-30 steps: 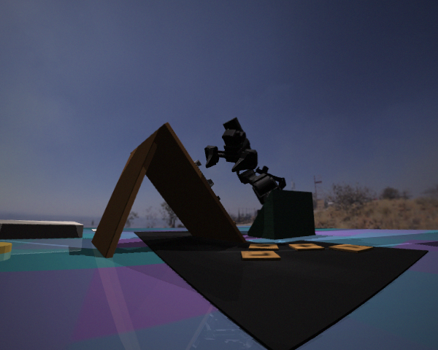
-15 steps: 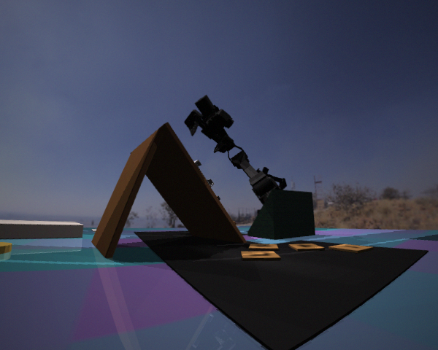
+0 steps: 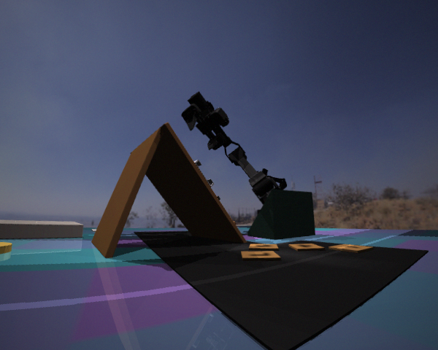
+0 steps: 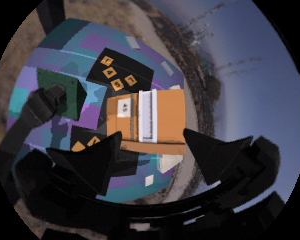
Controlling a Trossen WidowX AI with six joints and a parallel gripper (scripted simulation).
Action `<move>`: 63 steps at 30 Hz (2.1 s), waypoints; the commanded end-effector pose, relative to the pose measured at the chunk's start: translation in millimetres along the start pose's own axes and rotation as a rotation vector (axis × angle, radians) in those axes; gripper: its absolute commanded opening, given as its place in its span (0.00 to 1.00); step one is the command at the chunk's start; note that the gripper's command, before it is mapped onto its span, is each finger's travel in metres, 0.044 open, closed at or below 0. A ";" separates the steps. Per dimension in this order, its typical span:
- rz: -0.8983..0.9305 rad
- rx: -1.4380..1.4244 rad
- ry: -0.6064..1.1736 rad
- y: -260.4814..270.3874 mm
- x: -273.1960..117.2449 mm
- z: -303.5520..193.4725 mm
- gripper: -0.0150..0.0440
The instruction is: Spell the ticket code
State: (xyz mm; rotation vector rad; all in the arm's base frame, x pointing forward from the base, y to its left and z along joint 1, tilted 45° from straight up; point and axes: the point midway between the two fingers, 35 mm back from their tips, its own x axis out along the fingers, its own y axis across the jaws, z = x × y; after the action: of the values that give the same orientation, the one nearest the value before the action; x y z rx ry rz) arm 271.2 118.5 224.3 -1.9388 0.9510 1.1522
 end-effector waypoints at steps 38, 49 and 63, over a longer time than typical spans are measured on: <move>0.586 -0.463 0.194 113.0 293.7 131.1 0.83; 0.589 -0.465 0.194 122.6 306.7 128.6 0.83; 0.589 -0.465 0.195 133.5 321.2 124.3 0.83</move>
State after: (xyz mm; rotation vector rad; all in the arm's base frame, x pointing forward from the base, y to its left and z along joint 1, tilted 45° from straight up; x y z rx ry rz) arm 216.9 77.4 -138.3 -2.2287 1.5382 1.6446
